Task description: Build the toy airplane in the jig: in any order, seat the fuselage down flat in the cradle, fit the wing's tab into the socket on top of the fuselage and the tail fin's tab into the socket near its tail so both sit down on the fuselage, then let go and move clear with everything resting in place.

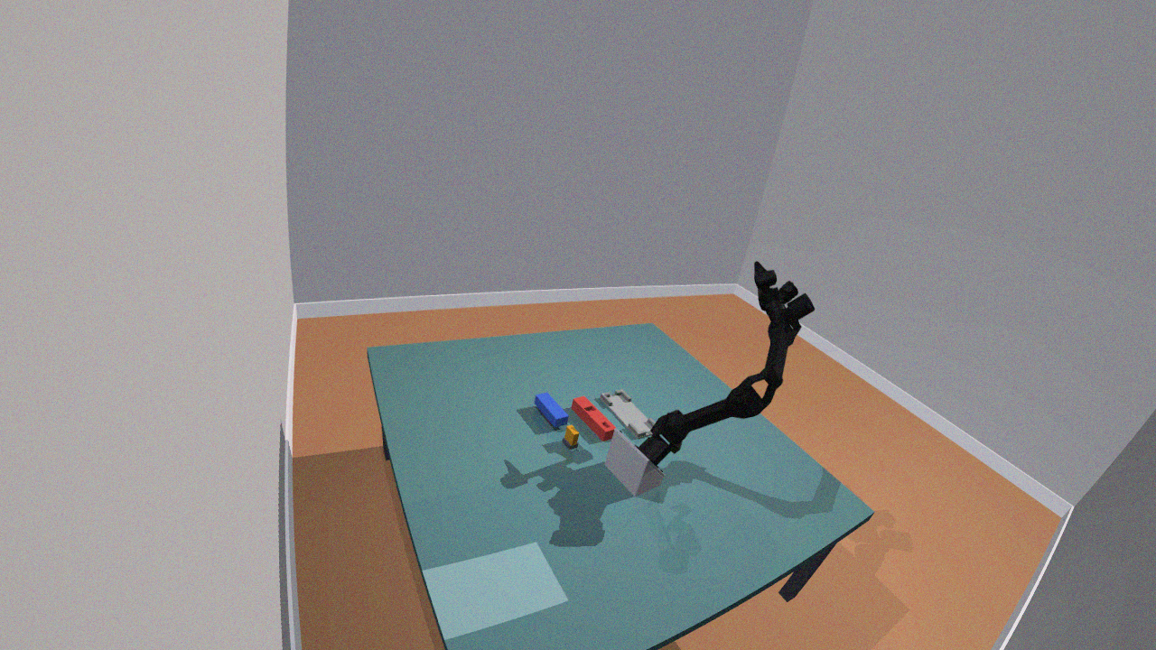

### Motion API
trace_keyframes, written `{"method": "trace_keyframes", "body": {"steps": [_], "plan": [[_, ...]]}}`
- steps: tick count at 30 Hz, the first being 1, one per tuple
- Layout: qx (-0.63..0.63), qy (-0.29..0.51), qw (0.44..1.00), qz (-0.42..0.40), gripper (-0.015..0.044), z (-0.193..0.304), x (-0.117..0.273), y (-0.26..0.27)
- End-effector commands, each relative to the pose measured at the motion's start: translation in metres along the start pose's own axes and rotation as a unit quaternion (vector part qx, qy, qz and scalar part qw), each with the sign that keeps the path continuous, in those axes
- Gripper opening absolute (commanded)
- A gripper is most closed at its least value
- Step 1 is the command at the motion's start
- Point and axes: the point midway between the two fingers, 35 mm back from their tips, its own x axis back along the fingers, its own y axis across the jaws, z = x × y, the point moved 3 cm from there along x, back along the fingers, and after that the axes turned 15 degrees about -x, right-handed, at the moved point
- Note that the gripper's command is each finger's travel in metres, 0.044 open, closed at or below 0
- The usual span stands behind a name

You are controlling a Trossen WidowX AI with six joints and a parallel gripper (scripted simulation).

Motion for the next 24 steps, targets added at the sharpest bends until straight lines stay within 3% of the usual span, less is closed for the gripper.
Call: {"method": "trace_keyframes", "body": {"steps": [1,12,24], "plan": [[-0.081,0.039,0.995,0.046,0.044,0.028,-0.023,-0.044],[-0.228,0.196,0.94,0.162,0.044,0.154,-0.078,-0.128],[-0.269,0.412,0.813,0.313,0.044,0.326,-0.078,-0.151]]}}
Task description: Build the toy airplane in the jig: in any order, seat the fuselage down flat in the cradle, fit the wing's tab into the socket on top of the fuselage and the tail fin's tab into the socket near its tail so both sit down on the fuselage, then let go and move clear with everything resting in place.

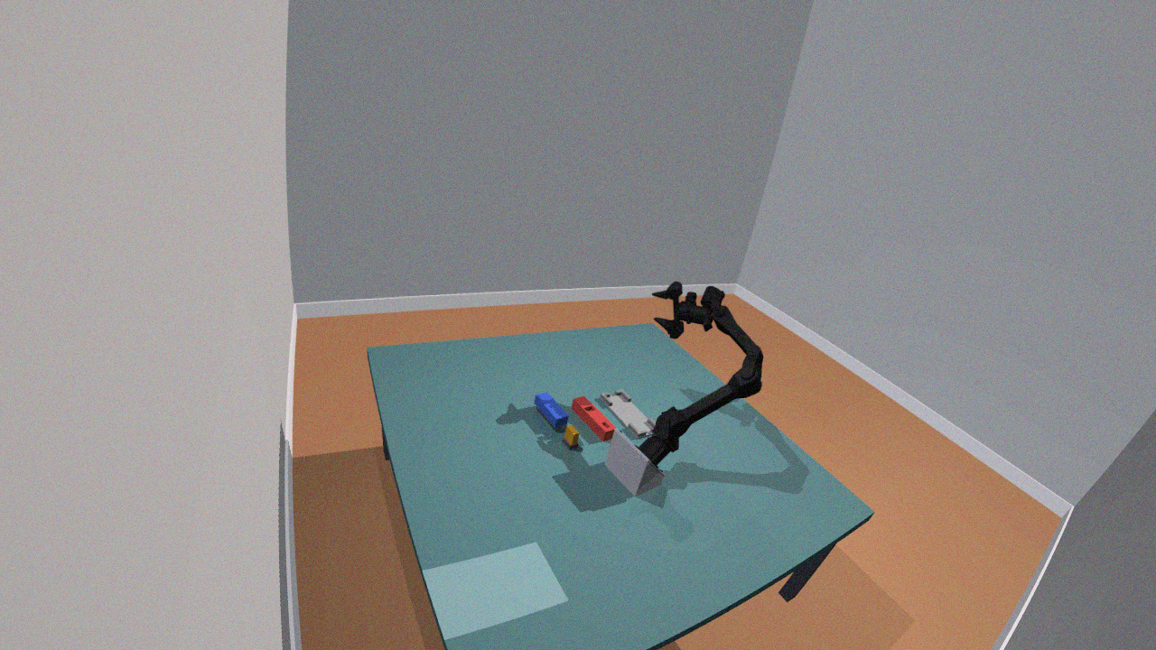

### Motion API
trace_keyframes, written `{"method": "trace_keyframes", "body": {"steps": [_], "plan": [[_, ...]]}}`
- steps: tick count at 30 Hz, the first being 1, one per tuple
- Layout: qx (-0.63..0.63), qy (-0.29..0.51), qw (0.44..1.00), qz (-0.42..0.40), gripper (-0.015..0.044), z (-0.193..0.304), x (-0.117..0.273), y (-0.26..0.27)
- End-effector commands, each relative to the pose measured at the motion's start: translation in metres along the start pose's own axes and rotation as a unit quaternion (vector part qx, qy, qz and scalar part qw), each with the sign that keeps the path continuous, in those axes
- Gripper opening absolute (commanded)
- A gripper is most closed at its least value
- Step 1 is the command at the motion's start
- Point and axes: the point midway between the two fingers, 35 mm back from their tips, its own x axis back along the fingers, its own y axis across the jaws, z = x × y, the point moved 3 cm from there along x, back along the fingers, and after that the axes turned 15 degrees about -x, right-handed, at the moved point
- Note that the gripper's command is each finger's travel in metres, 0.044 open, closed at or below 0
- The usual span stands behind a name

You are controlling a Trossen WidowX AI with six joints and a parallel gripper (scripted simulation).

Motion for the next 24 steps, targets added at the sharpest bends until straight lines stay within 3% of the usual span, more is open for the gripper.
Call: {"method": "trace_keyframes", "body": {"steps": [1,11,21,24], "plan": [[-0.002,0.069,0.994,0.081,0.044,0.042,-0.039,-0.024],[0.086,0.226,0.915,0.322,0.044,0.171,-0.091,-0.089],[0.368,0.288,0.701,0.539,0.044,0.281,-0.068,-0.155],[0.391,0.287,0.683,0.547,0.044,0.286,-0.065,-0.157]]}}
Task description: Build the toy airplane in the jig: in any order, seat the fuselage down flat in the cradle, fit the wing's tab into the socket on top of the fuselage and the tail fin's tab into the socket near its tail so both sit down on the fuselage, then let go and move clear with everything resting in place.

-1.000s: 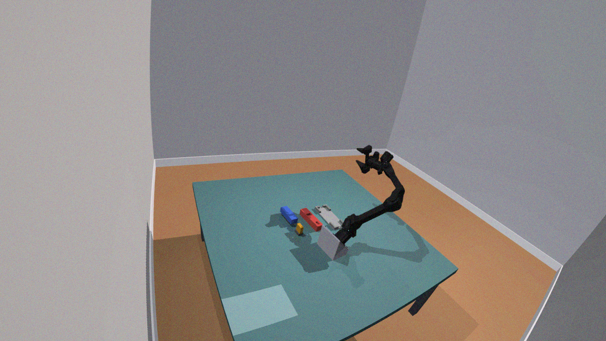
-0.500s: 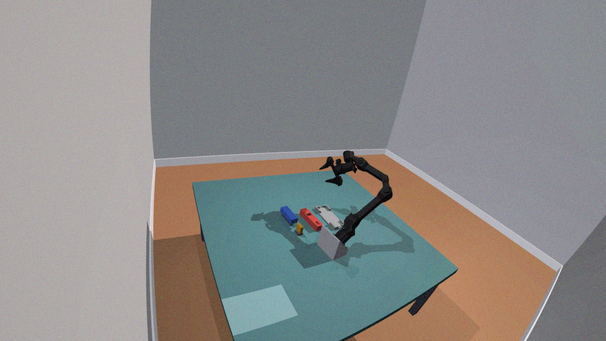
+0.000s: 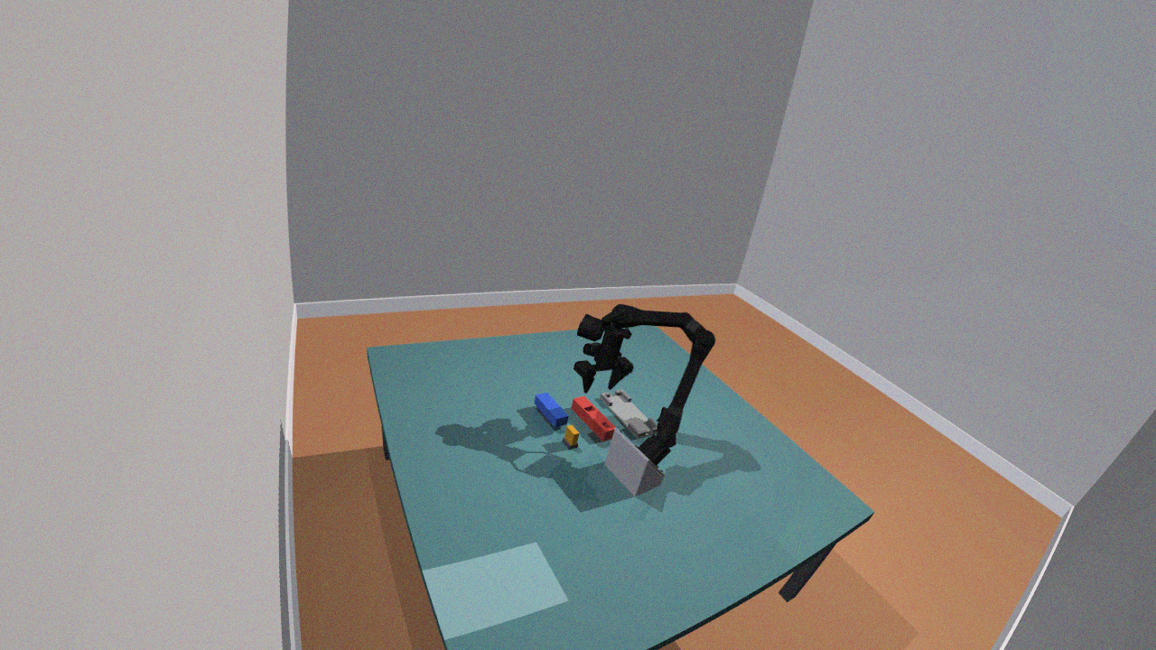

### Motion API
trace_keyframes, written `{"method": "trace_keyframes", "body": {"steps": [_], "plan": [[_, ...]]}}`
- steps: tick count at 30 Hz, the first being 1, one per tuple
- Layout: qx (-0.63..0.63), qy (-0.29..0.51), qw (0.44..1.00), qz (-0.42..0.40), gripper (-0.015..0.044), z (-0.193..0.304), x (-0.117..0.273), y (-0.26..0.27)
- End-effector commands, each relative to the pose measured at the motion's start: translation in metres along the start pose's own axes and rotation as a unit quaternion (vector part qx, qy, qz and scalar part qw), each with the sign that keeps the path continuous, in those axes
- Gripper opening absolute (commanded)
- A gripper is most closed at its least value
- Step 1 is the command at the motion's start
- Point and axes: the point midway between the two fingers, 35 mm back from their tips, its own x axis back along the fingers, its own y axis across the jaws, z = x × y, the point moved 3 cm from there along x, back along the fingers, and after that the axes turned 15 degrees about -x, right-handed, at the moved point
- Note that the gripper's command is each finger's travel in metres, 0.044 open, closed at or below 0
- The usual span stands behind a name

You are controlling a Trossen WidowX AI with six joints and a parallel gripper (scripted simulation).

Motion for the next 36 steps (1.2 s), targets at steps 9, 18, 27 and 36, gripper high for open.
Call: {"method": "trace_keyframes", "body": {"steps": [9,18,27,36], "plan": [[0.022,-0.011,0.999,0.039,0.044,0.004,-0.054,-0.006],[0.022,-0.011,0.999,0.039,0.044,0.004,-0.072,-0.007],[0.022,-0.011,0.999,0.039,0.044,0.003,-0.082,-0.008],[0.022,-0.012,0.999,0.039,0.044,0.003,-0.097,-0.009]]}}
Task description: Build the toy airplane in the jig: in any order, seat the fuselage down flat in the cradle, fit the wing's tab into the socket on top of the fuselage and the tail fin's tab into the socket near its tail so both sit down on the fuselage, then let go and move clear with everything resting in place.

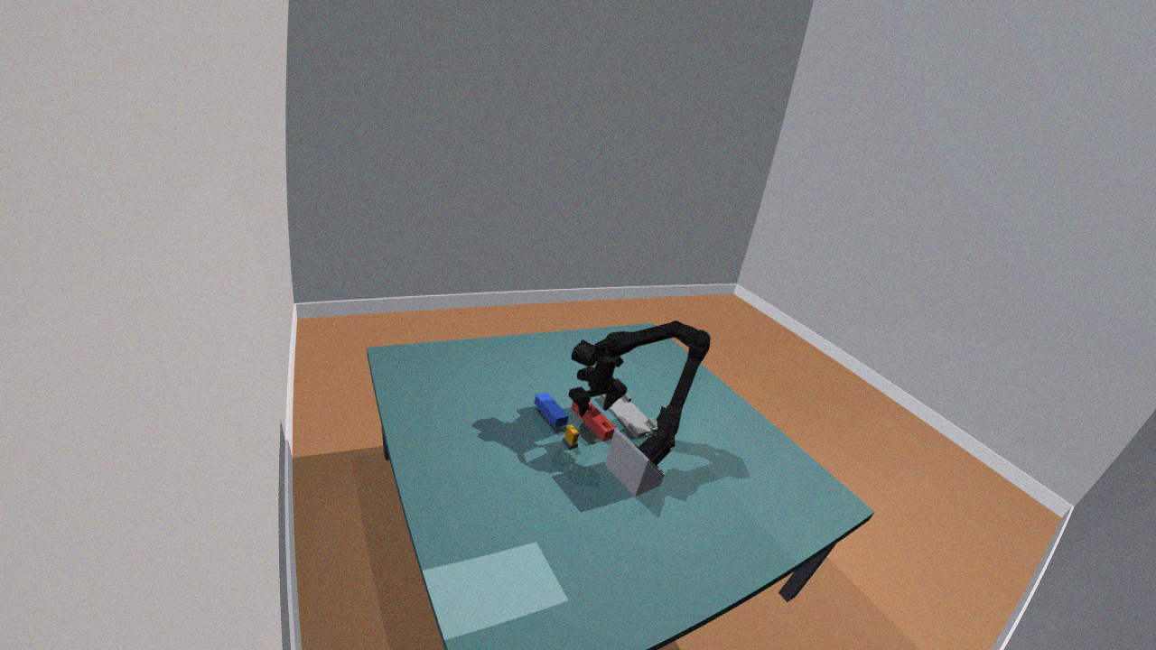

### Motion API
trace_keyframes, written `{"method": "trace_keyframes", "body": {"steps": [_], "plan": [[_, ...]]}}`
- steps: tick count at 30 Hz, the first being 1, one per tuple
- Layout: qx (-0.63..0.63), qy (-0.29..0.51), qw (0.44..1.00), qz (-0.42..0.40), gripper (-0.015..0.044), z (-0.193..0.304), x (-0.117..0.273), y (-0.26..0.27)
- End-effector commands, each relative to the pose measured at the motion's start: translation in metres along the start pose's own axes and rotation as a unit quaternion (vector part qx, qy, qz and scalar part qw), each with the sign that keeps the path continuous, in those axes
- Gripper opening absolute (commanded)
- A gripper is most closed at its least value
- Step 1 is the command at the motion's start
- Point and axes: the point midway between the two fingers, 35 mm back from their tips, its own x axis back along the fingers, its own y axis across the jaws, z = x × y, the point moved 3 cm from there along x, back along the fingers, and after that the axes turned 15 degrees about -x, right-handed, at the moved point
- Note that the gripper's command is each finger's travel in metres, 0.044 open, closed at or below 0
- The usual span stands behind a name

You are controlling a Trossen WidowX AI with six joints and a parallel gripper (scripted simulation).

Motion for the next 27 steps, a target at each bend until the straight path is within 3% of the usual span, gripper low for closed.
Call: {"method": "trace_keyframes", "body": {"steps": [1,16,25,27], "plan": [[0.004,0.003,1.0,0.006,0.044,0.002,-0.009,-0.002],[0.004,0.003,1.0,0.007,0.044,0.004,-0.031,-0.003],[0.004,0.003,1.0,0.007,0.0204,0.004,-0.031,-0.003],[0.004,0.003,1.0,0.007,0.019,0.004,-0.031,-0.003]]}}
